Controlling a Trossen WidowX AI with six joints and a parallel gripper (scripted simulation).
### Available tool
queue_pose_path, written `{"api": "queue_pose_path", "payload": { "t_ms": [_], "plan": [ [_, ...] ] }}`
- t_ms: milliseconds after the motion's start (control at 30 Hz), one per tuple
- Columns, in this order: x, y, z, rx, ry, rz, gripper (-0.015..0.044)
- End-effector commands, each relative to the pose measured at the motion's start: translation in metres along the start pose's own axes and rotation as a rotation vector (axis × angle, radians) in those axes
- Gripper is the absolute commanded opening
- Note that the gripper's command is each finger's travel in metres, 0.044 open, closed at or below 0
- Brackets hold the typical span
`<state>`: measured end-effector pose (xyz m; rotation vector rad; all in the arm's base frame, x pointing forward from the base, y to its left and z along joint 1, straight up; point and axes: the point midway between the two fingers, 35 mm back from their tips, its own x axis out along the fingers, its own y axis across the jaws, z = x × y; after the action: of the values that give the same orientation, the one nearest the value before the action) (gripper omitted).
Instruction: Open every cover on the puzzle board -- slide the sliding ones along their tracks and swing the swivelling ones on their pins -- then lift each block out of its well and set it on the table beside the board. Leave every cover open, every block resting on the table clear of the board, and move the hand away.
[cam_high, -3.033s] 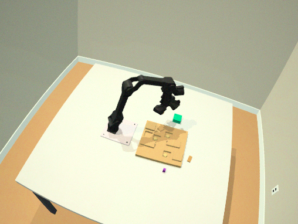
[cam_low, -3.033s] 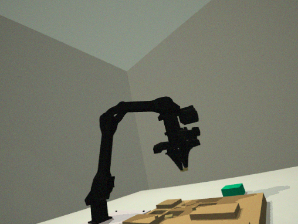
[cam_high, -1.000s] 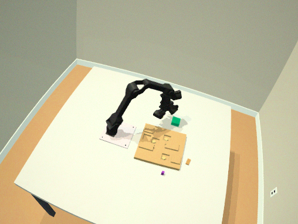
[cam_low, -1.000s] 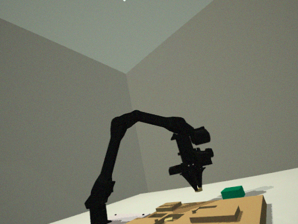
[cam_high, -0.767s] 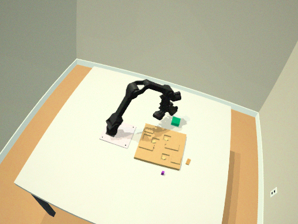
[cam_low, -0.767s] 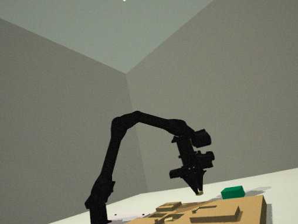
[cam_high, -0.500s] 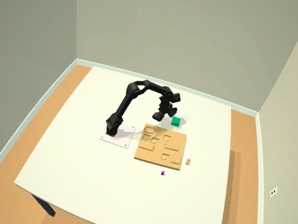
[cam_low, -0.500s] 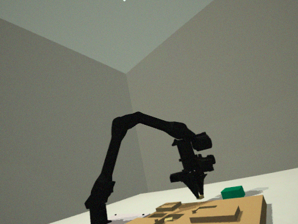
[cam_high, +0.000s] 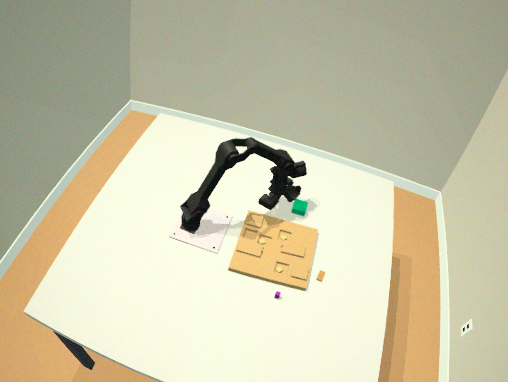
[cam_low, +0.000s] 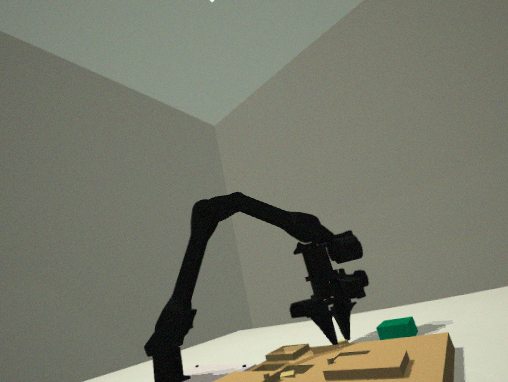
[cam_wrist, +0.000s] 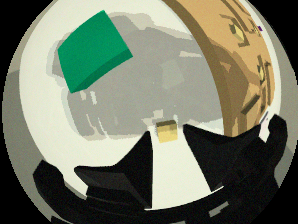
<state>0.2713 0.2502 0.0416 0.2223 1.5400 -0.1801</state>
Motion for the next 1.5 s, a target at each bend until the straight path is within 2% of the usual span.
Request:
{"api": "queue_pose_path", "payload": {
  "t_ms": [0, 233, 967, 1133, 1467],
  "plan": [
    [0.0, 0.0, 0.0, 0.0, 0.0, 0.0, 0.0264],
    [-0.002, 0.0, 0.0, 0.0, 0.0, 0.0, 0.044],
    [-0.072, 0.0, -0.001, 0.005, 0.004, -0.003, 0.044],
    [-0.076, -0.001, -0.001, 0.005, 0.004, -0.004, 0.044],
    [-0.078, -0.042, 0.027, -0.182, 0.002, -0.007, 0.0177]
  ]
}}
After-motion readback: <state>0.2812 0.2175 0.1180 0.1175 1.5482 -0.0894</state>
